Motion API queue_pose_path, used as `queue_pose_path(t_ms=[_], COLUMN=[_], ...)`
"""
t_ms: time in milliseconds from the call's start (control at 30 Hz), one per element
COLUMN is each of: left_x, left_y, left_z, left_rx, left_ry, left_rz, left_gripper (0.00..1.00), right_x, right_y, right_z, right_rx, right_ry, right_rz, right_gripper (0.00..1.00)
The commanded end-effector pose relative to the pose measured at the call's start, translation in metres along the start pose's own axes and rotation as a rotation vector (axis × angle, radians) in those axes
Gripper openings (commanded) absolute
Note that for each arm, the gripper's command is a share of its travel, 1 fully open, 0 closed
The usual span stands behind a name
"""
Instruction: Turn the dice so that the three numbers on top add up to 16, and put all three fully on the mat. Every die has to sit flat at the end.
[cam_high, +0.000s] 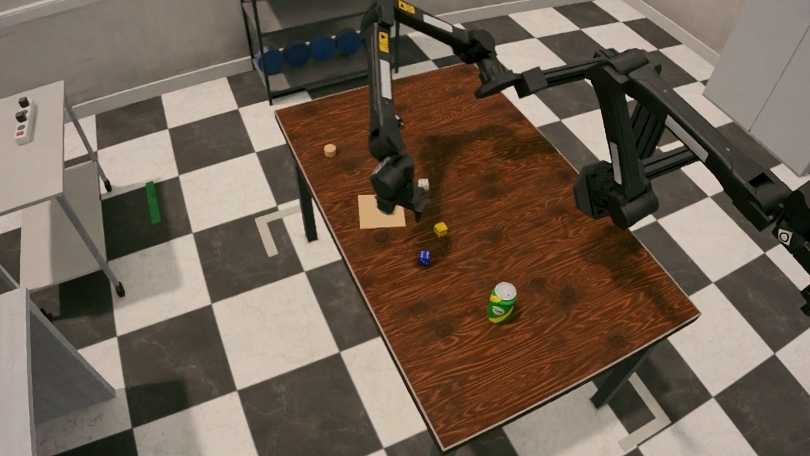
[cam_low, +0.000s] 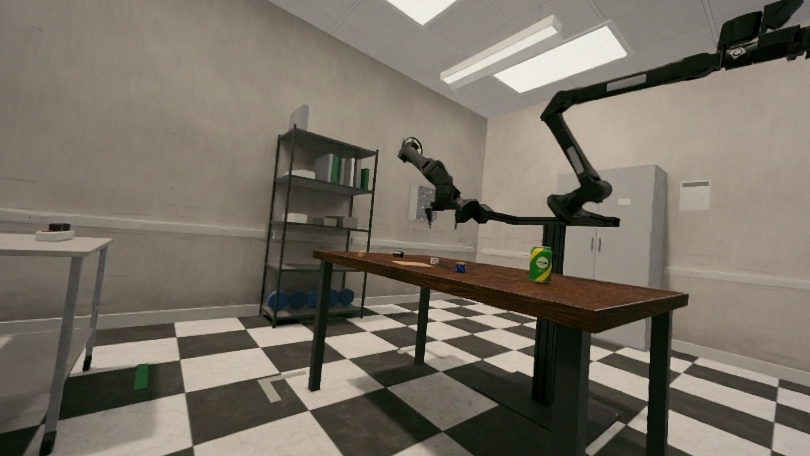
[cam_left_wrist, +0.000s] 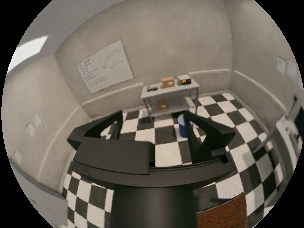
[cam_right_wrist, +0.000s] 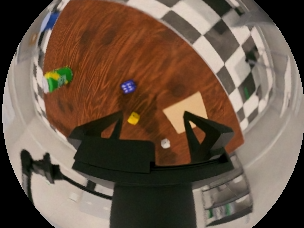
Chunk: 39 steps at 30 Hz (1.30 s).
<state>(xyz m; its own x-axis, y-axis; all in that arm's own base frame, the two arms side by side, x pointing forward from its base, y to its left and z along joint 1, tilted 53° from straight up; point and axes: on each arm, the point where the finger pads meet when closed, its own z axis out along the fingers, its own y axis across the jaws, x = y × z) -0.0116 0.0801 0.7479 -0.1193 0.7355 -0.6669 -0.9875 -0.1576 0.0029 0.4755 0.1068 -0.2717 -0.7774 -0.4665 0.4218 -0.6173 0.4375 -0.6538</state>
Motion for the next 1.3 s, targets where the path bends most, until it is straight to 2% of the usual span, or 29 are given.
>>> queue_pose_path(t_ms=[0, 233, 300, 333, 467, 533, 867, 1067, 1267], left_x=[-0.037, -0.037, -0.037, -0.037, -0.037, -0.037, -0.037, -0.037, -0.037], left_y=[0.001, 0.001, 0.001, 0.001, 0.001, 0.001, 0.001, 0.001, 0.001], left_z=[-0.003, -0.003, -0.003, -0.003, -0.003, -0.003, -0.003, -0.003, -0.003], left_rx=[-0.006, -0.006, -0.006, -0.006, -0.006, -0.006, -0.006, -0.006, -0.006], left_ry=[-0.068, -0.068, -0.068, -0.068, -0.068, -0.068, -0.068, -0.068, -0.068], left_rz=[0.003, 0.003, 0.003, 0.003, 0.003, 0.003, 0.003, 0.003, 0.003], left_gripper=[1.0, 1.0, 1.0, 1.0, 1.0, 1.0, 1.0, 1.0, 1.0], right_x=[-0.017, -0.015, -0.015, -0.02, -0.023, -0.027, -0.023, -0.01, -0.003], right_y=[0.036, 0.079, 0.079, 0.052, 0.054, 0.065, 0.062, 0.07, 0.074], right_z=[-0.008, 0.0, 0.0, 0.0, -0.002, -0.016, -0.008, 0.025, 0.035], right_rx=[0.02, 0.038, 0.038, 0.021, 0.026, 0.045, 0.036, 0.024, 0.031], right_ry=[-0.012, 0.009, 0.009, 0.008, -0.004, -0.026, -0.014, 0.026, 0.033], right_rz=[-0.189, -0.368, -0.368, -0.319, -0.316, -0.339, -0.31, -0.143, 0.09], right_gripper=[1.0, 1.0, 1.0, 1.0, 1.0, 1.0, 1.0, 1.0, 1.0])
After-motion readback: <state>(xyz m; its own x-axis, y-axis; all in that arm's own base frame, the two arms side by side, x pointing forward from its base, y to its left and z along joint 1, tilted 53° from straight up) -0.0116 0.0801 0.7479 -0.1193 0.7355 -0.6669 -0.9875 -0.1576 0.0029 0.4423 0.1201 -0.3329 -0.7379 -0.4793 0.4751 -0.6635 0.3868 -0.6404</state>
